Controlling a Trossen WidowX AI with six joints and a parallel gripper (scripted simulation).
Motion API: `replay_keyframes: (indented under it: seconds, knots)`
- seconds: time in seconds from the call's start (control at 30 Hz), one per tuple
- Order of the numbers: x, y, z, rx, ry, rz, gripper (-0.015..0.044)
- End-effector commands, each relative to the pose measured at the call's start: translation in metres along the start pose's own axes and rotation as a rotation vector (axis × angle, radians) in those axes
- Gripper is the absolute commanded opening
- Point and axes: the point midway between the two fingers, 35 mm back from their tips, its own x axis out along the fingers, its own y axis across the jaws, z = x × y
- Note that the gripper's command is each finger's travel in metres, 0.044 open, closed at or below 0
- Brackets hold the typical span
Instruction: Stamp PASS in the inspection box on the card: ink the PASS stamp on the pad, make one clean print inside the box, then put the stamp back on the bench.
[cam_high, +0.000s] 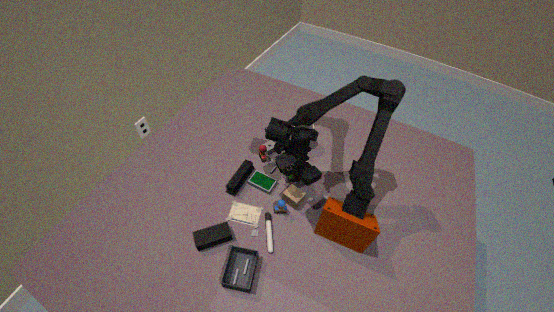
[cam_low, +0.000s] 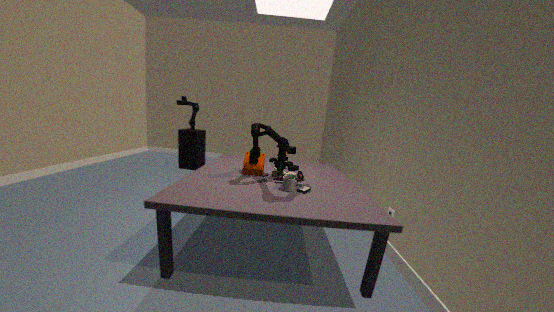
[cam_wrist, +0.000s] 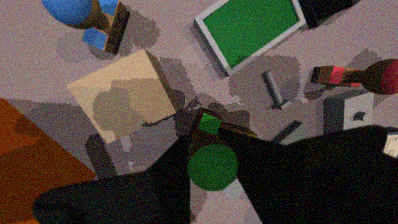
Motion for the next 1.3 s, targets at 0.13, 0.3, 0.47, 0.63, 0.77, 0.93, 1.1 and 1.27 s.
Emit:
replay_keyframes:
  seconds: [0.13, 0.3, 0.47, 0.63, 0.77, 0.93, 1.1, 1.27]
  knots:
    - [0.014, 0.002, -0.003, -0.005, 0.008, 0.002, 0.0]
    - [0.022, 0.002, -0.004, -0.004, 0.01, 0.002, 0.0]
    - [0.021, 0.001, -0.003, 0.0, 0.006, -0.001, 0.0026]
    - [0.021, 0.001, -0.003, 0.0, 0.006, -0.001, 0.0157]
    - [0.021, 0.001, -0.003, 0.0, 0.006, -0.001, 0.0263]
    - [-0.002, -0.001, 0.002, -0.002, -0.003, 0.003, 0.0269]
    - [-0.084, 0.004, 0.002, -0.006, 0.003, 0.007, 0.0269]
    - [-0.095, 0.006, 0.0, -0.006, 0.007, 0.005, 0.0269]
